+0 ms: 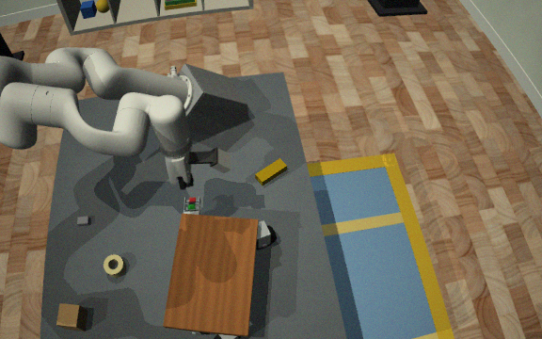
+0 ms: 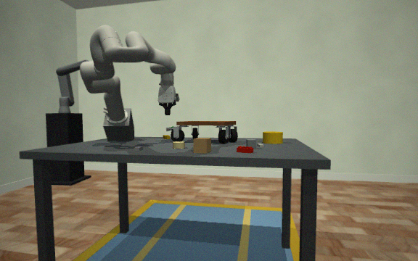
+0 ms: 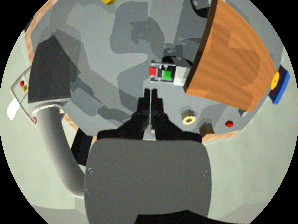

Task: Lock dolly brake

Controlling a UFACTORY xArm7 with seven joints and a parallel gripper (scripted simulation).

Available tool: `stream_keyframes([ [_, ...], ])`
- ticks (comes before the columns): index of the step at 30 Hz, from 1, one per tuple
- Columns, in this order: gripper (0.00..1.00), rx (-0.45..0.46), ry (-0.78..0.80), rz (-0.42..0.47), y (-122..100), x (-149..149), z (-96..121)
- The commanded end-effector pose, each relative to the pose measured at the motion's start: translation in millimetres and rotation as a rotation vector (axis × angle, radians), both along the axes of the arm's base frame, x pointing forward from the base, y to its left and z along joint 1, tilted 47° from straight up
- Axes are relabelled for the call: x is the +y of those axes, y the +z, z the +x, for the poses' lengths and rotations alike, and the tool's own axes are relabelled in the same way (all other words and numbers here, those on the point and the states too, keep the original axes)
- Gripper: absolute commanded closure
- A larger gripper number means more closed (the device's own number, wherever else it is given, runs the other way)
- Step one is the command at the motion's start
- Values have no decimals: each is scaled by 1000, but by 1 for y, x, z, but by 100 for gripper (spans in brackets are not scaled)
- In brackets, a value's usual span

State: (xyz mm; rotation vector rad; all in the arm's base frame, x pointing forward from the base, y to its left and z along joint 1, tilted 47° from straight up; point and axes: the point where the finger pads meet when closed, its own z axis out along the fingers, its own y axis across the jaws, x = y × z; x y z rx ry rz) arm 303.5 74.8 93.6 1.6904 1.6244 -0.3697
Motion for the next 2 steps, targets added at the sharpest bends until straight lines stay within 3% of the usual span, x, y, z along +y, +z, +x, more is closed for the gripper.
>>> stream_keyframes([
  [1, 100, -2, 3, 1, 1, 1, 0],
  [2, 100, -2, 3, 1, 1, 1, 0],
])
